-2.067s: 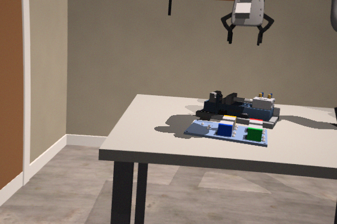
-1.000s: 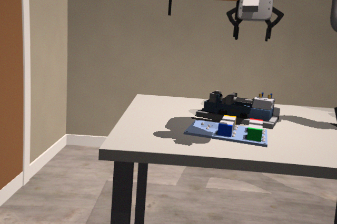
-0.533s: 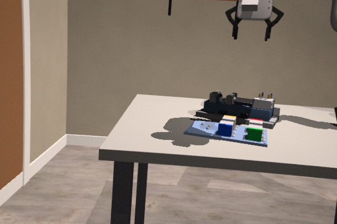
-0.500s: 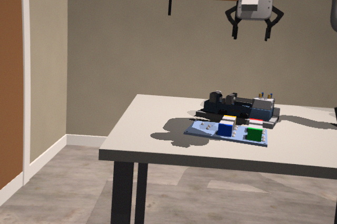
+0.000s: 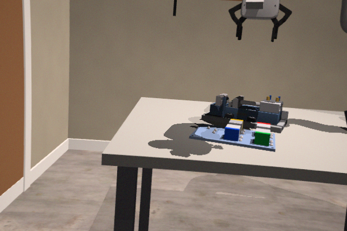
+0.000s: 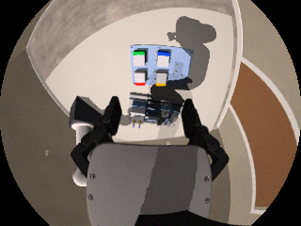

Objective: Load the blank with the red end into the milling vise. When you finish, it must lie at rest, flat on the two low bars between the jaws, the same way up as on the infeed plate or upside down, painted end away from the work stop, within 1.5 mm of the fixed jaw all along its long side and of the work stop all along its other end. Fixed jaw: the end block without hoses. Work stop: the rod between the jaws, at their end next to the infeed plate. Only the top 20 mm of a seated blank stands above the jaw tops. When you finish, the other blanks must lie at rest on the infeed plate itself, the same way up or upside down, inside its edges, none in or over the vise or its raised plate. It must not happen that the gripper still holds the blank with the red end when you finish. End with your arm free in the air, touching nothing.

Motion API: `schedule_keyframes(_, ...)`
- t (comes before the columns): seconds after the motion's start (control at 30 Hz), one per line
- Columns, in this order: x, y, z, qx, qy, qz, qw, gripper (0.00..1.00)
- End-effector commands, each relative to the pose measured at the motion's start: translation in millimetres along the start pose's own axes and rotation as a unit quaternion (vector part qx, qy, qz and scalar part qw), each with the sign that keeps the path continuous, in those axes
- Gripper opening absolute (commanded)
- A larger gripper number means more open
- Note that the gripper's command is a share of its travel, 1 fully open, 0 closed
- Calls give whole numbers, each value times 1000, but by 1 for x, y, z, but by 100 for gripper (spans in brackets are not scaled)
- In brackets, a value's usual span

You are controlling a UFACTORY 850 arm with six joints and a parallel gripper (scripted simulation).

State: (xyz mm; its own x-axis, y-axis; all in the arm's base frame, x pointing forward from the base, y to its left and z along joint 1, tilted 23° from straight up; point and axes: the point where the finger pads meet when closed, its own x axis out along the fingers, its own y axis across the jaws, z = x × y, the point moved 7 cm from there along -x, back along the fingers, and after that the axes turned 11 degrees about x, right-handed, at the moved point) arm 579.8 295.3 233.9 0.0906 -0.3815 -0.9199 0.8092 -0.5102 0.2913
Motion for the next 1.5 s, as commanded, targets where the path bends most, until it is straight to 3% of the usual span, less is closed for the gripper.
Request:
schedule_keyframes(0.0, -1, -3, -28, 0, 0, 0, 1000, 100)
schedule_keyframes(0.1, -1, -5, -46, 0, 0, 0, 1000, 100)
schedule_keyframes(1.47, -1, -3, -32, 0, 0, 0, 1000, 100)
